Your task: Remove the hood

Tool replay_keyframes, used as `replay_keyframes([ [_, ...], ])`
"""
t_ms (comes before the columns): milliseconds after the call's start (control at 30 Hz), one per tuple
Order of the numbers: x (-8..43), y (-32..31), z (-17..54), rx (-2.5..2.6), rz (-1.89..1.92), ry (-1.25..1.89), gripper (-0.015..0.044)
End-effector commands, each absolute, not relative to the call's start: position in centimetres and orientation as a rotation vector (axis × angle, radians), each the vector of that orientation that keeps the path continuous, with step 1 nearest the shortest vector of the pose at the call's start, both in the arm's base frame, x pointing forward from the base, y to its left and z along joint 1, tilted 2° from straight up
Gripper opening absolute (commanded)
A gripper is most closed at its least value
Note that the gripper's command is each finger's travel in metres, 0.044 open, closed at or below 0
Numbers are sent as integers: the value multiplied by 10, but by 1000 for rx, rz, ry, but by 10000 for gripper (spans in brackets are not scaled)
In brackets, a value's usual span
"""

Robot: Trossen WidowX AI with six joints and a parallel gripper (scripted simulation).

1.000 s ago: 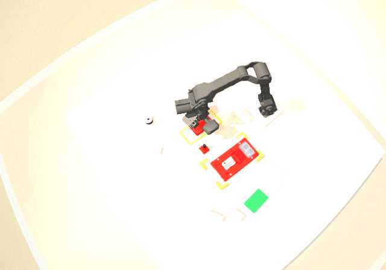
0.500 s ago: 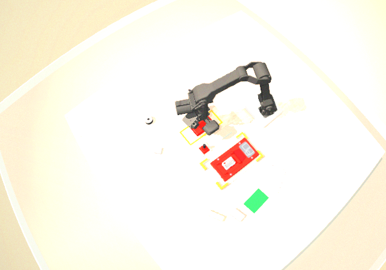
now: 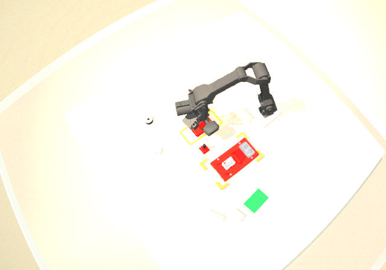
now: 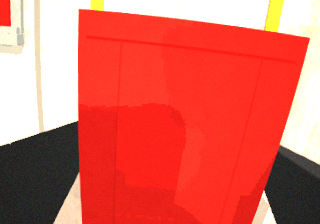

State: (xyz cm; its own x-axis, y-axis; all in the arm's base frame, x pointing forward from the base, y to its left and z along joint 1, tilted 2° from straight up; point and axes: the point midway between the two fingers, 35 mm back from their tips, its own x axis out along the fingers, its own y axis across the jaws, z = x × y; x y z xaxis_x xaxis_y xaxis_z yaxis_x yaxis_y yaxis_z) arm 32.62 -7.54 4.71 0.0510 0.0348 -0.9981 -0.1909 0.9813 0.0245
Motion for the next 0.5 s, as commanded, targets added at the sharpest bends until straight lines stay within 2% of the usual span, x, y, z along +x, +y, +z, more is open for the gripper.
replay_keyframes([
  [0,325,-75,42,-119,173,1519,0],
  [467,325,-74,36,-119,173,1519,0],
])
